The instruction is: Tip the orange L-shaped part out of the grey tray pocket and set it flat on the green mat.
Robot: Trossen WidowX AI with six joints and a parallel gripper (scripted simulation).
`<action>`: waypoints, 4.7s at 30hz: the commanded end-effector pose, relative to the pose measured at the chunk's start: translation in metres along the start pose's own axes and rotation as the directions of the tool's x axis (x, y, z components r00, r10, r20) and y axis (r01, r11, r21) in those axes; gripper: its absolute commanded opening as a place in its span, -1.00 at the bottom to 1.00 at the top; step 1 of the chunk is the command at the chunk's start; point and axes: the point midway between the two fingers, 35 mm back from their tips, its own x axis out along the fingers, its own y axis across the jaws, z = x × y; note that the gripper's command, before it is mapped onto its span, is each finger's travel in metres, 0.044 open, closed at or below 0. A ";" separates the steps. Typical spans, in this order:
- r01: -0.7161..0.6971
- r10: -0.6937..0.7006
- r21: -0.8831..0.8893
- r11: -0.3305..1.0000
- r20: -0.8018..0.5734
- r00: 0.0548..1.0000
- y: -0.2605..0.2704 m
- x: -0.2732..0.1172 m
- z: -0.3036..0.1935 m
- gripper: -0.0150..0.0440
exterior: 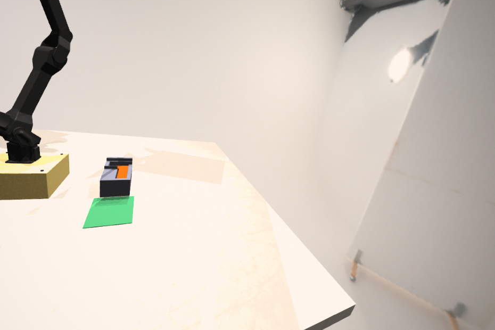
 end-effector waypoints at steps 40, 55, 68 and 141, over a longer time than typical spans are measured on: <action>-0.848 0.737 -0.446 -0.285 0.464 -0.491 0.236 -0.459 0.015 0.12; -0.252 0.261 -0.602 -0.758 0.074 -0.963 0.072 -0.617 -0.116 0.12; 0.381 -0.143 -0.499 -0.779 -0.449 -0.882 -0.087 -0.621 -0.281 0.12; 0.747 -0.059 -0.163 -0.645 -0.964 -0.261 -0.172 -0.493 -0.592 0.12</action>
